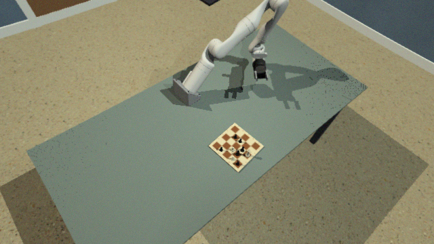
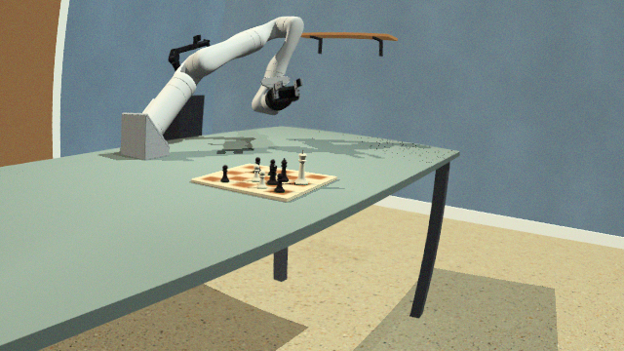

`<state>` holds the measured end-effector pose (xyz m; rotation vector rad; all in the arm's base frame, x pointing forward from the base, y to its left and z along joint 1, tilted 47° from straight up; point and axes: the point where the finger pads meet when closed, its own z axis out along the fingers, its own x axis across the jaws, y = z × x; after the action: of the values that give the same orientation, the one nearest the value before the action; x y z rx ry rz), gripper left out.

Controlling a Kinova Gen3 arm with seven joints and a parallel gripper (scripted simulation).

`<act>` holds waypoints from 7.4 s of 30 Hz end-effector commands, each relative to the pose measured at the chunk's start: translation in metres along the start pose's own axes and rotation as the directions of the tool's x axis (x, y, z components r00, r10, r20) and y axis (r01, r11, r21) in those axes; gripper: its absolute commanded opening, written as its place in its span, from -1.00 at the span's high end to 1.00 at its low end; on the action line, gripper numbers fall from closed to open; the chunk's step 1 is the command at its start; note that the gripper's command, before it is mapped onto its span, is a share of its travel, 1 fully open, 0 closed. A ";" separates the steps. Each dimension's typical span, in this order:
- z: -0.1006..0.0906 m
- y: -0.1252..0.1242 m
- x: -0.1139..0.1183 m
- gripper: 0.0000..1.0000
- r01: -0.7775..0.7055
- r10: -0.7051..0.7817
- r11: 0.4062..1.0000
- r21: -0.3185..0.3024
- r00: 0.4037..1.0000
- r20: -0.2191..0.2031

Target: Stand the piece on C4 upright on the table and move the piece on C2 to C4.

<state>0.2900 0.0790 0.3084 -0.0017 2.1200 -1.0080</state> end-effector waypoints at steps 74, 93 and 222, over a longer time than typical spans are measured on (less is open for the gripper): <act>0.115 0.120 0.024 -1.00 -0.259 -0.021 0.820 -0.510 0.878 -0.479; 0.140 0.141 0.027 -1.00 -0.324 -0.058 0.753 -0.573 0.835 -0.548; 0.193 0.188 0.038 -1.00 -0.505 -0.163 0.571 -0.647 0.703 -0.692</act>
<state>0.4462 0.0698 0.0849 0.1802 3.0258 0.2935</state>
